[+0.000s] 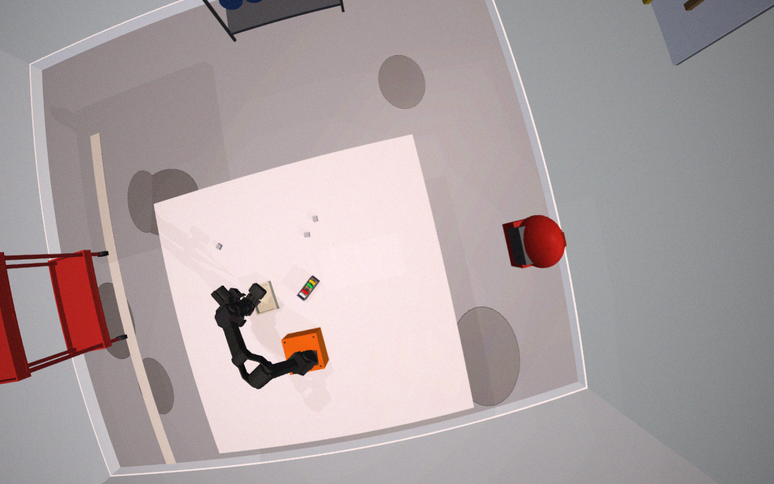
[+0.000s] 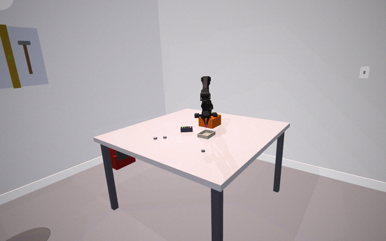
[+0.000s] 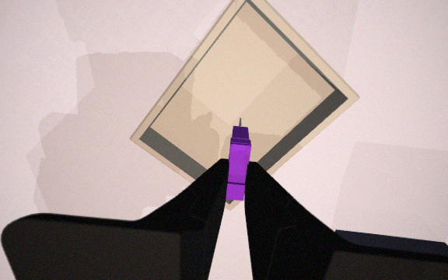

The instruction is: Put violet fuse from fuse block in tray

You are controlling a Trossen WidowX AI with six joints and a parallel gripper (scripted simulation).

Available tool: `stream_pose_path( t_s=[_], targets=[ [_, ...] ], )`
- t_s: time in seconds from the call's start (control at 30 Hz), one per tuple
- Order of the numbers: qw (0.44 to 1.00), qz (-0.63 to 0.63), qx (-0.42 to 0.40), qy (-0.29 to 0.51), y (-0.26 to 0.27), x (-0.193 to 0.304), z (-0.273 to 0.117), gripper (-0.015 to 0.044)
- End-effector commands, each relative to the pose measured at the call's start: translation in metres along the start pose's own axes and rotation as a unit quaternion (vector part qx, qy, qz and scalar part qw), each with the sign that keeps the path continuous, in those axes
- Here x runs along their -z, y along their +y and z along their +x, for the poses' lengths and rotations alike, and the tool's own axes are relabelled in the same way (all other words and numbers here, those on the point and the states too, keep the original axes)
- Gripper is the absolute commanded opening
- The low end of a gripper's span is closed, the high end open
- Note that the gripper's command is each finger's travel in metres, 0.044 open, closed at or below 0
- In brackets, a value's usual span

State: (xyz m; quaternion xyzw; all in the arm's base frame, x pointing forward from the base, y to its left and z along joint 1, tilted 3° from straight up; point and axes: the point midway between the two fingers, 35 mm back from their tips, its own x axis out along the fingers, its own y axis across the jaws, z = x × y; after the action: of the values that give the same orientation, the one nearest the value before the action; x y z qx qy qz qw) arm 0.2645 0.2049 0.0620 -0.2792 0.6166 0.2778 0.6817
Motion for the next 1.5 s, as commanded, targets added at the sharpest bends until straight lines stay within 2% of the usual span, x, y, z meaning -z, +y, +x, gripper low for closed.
stream_pose_path(
  t_s=[0.0,0.87,1.27,1.4,1.47],
  targets=[
    [1.0,0.003,0.002,0.001,0.001,-0.001,0.005,0.0],
    [1.0,0.003,0.002,0.001,0.001,-0.001,0.04,0.0],
    [1.0,0.001,0.001,-0.002,0.001,-0.002,0.037,0.0315],
    [1.0,0.002,0.002,0.001,0.001,-0.001,0.003,0.033],
    [1.0,0.003,0.002,0.001,0.001,-0.001,0.0,0.033]
  ],
)
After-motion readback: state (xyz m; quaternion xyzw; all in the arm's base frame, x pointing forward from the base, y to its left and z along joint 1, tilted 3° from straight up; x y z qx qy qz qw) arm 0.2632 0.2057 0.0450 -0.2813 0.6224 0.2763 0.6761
